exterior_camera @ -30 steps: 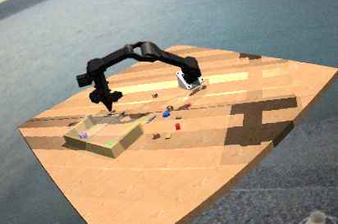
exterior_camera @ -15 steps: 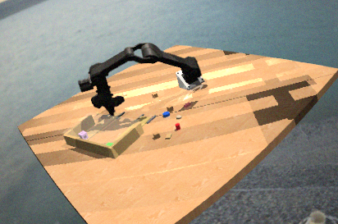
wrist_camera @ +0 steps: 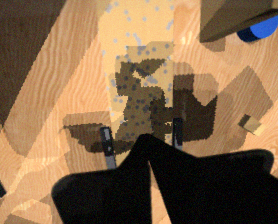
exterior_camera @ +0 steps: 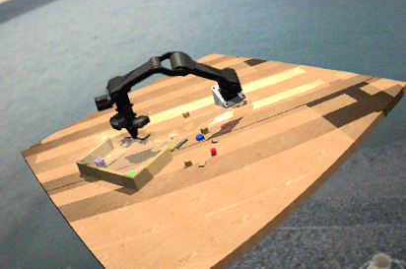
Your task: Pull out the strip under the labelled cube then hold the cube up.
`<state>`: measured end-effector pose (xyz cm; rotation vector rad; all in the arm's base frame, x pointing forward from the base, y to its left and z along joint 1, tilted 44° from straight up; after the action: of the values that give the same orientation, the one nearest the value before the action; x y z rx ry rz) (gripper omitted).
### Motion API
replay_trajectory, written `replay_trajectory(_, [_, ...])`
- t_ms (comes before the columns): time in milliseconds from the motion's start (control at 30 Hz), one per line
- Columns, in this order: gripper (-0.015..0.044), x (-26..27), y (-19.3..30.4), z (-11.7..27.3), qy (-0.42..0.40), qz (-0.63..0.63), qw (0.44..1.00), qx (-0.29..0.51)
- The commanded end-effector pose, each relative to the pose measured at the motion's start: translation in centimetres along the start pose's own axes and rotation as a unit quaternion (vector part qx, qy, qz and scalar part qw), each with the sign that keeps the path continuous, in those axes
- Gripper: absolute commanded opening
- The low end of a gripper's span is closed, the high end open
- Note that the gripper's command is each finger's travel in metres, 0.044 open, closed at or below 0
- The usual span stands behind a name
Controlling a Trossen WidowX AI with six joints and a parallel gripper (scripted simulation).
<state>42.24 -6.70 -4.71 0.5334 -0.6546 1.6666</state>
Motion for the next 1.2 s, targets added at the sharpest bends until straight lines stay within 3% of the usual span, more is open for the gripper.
replay_trajectory(0, [0.0,0.08,-0.01,-0.06,-0.002,-0.001,1.0,-0.002])
replay_trajectory(1167, [0.0,0.08,-0.01,-0.41,-0.002,-0.001,1.0,-0.002])
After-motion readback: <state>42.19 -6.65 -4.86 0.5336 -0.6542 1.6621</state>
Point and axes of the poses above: the point midway between the two fingers, 35 mm back from their tips, its own z axis back along the fingers, its own x axis across the jaws, y = z × x, the point moved 1 cm from there along z, back along the fingers, and after that the axes turned 10 degrees about -z, right-handed, at the moved point
